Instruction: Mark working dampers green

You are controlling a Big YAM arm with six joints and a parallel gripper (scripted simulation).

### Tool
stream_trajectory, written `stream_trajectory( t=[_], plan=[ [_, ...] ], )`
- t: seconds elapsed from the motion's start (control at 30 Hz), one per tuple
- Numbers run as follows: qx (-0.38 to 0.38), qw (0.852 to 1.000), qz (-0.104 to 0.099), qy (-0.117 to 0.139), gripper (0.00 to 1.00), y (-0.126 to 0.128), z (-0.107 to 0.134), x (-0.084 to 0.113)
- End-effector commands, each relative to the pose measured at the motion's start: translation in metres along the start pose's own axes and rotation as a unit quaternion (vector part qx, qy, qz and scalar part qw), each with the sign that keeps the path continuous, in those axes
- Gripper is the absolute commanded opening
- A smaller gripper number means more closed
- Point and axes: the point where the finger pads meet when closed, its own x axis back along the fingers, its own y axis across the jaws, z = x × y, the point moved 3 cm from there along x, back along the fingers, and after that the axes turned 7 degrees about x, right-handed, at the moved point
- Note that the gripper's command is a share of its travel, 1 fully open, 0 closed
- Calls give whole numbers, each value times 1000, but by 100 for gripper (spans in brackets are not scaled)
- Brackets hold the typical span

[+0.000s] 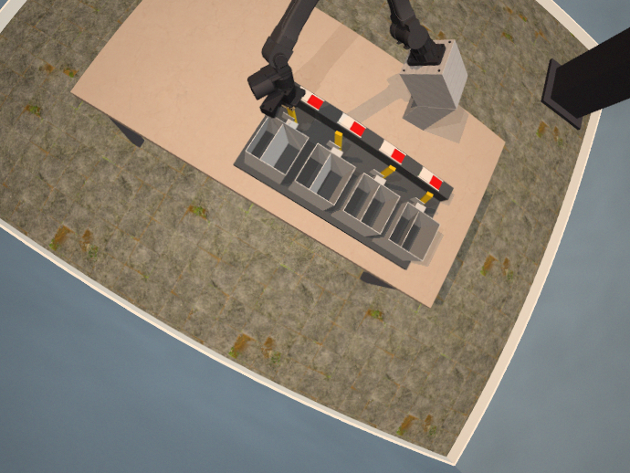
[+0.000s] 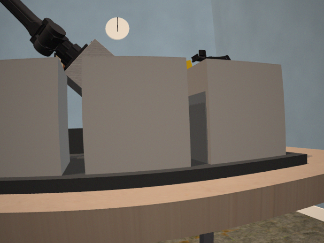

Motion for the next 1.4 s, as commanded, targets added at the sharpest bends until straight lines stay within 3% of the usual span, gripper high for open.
stream_trajectory(
  t=[0.0, 0.93, 1.27, 1.37],
  plan=[
    [-4, 1000, -5, 2, 17, -13, -3, -1],
    [-4, 1000, -14, 1, 17, -13, -3, -1],
    [-2, 1000, -15, 2, 32, -11, -3, -1],
    [-2, 1000, -15, 1, 32, -11, -3, -1]
  ],
)
